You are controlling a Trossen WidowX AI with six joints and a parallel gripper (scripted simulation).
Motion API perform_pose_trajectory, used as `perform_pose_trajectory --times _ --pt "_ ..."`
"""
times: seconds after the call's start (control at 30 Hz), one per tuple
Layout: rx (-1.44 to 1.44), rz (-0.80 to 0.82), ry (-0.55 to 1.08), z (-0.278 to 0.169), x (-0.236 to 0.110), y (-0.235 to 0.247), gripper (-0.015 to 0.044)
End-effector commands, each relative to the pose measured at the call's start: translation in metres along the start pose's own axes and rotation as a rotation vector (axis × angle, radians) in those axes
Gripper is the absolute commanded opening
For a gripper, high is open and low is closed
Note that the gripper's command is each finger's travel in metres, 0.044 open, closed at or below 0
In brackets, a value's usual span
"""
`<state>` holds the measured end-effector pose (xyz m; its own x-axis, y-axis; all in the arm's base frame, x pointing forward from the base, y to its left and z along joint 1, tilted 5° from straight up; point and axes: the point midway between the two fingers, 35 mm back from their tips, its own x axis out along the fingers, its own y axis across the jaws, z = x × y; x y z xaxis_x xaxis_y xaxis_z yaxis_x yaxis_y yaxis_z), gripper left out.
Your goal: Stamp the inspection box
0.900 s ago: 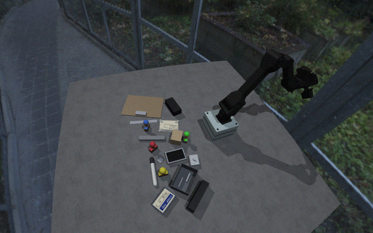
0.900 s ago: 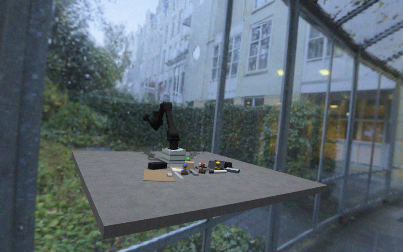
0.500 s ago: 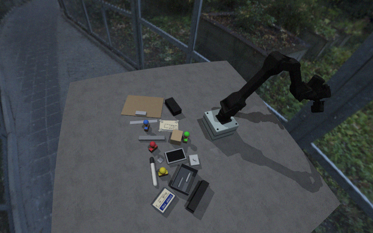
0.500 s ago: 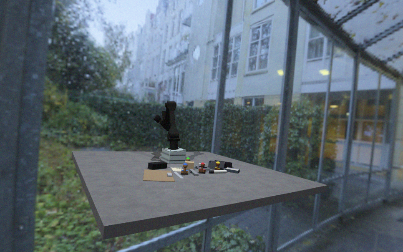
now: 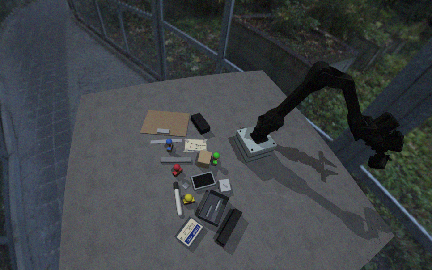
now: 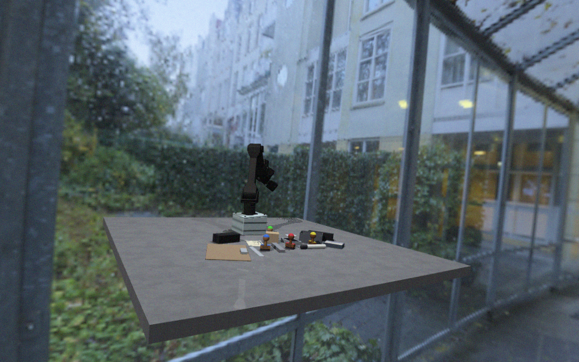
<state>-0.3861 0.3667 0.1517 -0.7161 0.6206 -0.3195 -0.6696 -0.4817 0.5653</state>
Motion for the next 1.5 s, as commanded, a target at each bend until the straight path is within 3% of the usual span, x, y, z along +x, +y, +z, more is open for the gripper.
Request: perform_pose_trajectory --times 0.0,0.4,0.83,1.17,1.47 --pt "0.034 -0.164 -0.023 0.025 -0.018 -0.069 0.0221" --pt "0.118 -0.545 -0.072 0.075 -0.108 -0.226 0.0221" --pt "0.332 -0.951 -0.051 0.069 -0.261 -0.358 0.0221" --pt "0.588 -1.229 -0.012 0.02 -0.401 -0.406 0.0221" --pt "0.902 -1.425 0.03 -0.055 -0.518 -0.398 0.0221"
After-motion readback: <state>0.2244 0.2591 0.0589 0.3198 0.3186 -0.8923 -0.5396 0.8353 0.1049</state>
